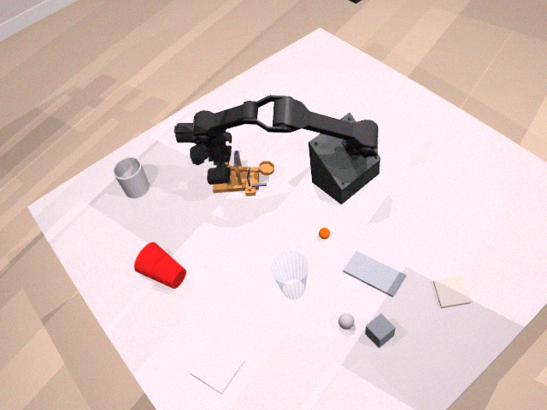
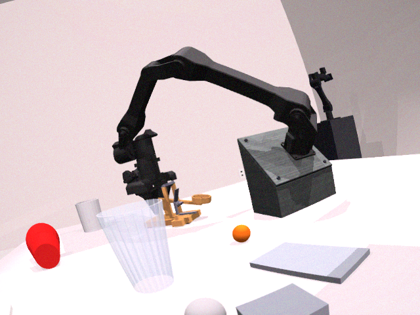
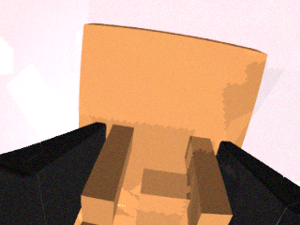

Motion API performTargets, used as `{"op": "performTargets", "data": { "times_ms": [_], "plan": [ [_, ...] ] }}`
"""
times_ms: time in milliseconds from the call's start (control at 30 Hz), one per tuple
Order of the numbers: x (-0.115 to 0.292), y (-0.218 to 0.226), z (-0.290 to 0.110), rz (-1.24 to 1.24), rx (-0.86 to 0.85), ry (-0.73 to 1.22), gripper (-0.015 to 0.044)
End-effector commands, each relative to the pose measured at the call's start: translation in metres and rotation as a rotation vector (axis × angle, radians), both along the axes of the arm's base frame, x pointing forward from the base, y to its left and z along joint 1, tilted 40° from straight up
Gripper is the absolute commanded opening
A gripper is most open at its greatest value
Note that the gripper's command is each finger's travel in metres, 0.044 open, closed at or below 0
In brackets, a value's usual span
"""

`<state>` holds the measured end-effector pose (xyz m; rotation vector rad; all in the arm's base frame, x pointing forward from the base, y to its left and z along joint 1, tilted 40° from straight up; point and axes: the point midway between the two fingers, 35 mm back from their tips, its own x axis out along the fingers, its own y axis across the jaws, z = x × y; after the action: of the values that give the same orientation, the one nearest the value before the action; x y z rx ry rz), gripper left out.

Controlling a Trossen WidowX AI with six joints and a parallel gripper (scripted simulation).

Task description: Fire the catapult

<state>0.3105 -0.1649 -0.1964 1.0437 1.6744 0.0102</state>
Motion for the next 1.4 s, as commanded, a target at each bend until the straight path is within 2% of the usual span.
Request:
{"op": "performTargets", "data": {
  "times_ms": [0,233,300,433,500,567,600,833,1000,1367],
  "plan": [
    [0.001,-0.001,0.001,0.0,-0.003,-0.004,0.021],
    [0.001,-0.003,0.003,0.0,-0.003,-0.003,0.0394],
    [0.002,-0.017,0.018,0.0,-0.004,-0.003,0.044],
    [-0.002,-0.057,0.071,0.0,-0.005,0.0,0.044],
    [-0.003,-0.063,0.08,0.0,-0.005,0.001,0.044],
    [-0.003,-0.063,0.08,0.0,-0.005,0.001,0.044],
    [-0.001,-0.056,0.068,-0.009,-0.005,-0.001,0.044],
    [-0.003,-0.059,0.073,-0.011,-0.007,-0.003,0.044],
    [-0.003,-0.031,0.038,-0.011,-0.005,-0.005,0.044],
    [-0.002,-0.025,0.03,-0.011,-0.005,-0.005,0.044]
  ]
}}
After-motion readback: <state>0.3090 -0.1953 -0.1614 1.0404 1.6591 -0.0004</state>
